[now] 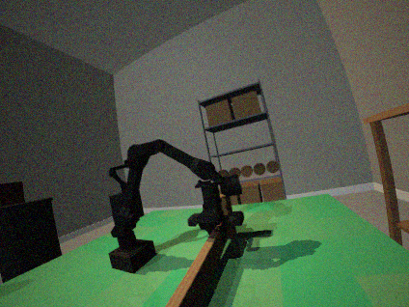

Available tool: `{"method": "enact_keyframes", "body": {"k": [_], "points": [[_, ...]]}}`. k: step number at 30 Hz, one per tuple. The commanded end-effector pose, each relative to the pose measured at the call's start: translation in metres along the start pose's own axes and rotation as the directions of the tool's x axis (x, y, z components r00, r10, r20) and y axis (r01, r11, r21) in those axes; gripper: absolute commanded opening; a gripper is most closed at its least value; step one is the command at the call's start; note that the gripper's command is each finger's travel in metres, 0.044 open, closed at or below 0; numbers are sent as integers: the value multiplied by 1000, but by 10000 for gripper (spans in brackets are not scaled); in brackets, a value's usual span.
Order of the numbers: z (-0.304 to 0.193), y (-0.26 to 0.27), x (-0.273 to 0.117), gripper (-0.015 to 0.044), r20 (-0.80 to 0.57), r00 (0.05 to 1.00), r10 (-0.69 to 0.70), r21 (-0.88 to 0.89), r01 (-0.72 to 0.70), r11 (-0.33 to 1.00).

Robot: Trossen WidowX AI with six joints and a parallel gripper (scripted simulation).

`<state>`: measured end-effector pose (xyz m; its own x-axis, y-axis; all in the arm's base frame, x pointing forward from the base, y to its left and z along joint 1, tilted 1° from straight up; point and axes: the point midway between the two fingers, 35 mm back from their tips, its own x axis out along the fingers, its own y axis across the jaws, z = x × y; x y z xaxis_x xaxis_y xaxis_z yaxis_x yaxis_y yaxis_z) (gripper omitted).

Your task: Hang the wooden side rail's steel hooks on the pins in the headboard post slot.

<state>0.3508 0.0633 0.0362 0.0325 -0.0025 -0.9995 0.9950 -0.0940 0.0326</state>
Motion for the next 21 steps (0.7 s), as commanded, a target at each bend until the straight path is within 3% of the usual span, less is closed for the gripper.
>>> {"method": "enact_keyframes", "body": {"k": [1,21], "points": [[-1,3,-4,0,-3,1000,14,3,-14,1000],[-1,3,0,0,-3,1000,14,3,-14,1000]]}}
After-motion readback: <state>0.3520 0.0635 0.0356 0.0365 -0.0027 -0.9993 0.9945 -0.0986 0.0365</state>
